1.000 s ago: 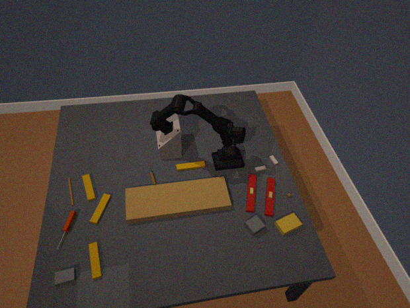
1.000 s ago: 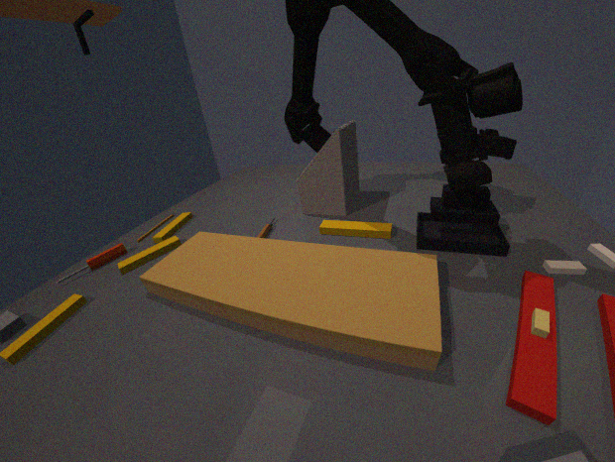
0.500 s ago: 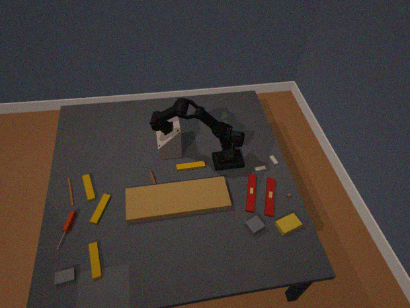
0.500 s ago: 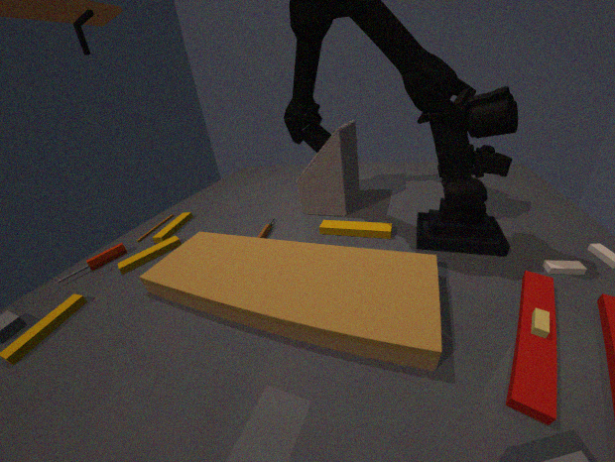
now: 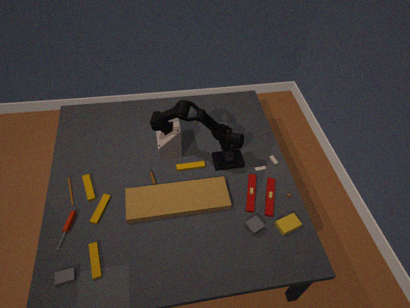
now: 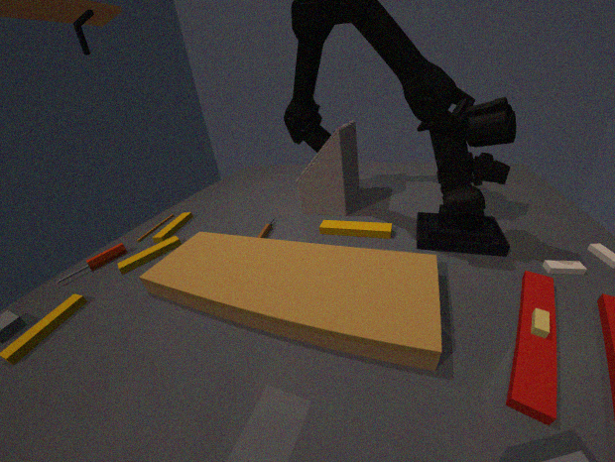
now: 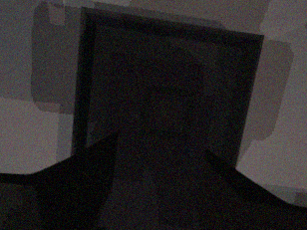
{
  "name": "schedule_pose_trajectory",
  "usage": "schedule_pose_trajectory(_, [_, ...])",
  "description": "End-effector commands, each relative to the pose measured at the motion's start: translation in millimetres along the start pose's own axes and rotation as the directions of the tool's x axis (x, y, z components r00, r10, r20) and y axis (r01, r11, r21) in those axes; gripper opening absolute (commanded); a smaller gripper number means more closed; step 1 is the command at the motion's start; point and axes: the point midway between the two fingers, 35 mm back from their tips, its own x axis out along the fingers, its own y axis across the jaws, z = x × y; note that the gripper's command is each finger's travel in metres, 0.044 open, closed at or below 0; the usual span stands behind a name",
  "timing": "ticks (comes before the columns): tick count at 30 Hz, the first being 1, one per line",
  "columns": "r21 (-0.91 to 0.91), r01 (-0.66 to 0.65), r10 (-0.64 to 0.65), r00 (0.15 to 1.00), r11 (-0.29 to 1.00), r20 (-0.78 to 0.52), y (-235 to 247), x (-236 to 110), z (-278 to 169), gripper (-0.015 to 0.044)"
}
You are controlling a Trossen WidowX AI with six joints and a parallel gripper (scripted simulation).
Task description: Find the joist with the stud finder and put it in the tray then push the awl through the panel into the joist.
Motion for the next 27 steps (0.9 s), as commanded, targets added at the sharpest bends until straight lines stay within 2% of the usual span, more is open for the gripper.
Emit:
schedule_pose_trajectory(1, [0.001,0.0,0.0,1.0,1.0,0.0,0,0,0,0.0131])
schedule_pose_trajectory(9, [0.001,0.0,0.0,1.0,1.0,0.0,0,-3,1,0.0341])
schedule_pose_trajectory(13, [0.0,-0.001,0.001,1.0,1.0,0.002,-2,-36,13,0.044])
schedule_pose_trajectory(17, [-0.001,-0.002,0.002,1.0,1.0,0.003,1,-90,27,0.044])
schedule_pose_trajectory(21, [-0.001,-0.002,0.002,1.0,1.0,0.003,1,-93,27,0.044])
schedule_pose_trajectory(22, [0.001,0.005,-0.005,1.0,1.0,0.009,-3,-80,25,0.044])
schedule_pose_trajectory(27, [0.221,0.017,-0.021,1.0,0.975,0.015,-62,-104,-25,0.044])
